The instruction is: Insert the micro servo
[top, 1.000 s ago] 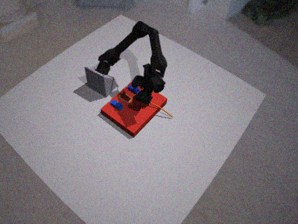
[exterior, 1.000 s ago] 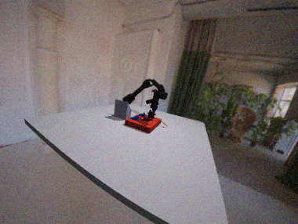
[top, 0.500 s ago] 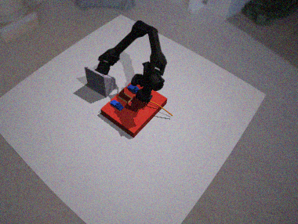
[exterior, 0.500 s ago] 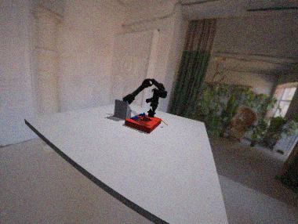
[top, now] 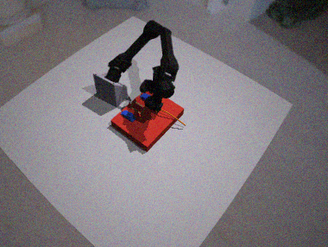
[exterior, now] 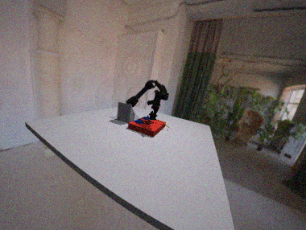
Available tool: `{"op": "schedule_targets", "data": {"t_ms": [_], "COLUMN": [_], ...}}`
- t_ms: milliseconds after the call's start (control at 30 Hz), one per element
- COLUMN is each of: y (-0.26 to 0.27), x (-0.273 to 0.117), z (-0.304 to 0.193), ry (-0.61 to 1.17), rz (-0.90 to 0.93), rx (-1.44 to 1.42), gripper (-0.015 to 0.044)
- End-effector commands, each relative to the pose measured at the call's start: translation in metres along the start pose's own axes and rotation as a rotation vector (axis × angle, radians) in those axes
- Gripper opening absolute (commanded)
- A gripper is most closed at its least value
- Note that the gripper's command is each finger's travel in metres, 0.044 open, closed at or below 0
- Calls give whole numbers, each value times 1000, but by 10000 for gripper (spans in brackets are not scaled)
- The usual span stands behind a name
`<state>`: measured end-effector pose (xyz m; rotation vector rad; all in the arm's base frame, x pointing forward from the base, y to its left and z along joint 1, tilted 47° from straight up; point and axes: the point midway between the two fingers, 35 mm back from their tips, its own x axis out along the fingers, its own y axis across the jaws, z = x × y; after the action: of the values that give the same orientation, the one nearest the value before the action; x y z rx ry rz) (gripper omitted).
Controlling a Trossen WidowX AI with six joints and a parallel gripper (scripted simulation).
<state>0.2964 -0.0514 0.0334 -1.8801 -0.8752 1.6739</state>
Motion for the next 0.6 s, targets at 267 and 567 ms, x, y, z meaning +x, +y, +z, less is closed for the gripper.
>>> {"op": "schedule_targets", "data": {"t_ms": [267, 567], "y": [37, 37], "x": [-2, -2], "z": [13, 13], "ry": [5, 4], "rz": [8, 8], "rx": [0, -188], "gripper": [0, 0]}}
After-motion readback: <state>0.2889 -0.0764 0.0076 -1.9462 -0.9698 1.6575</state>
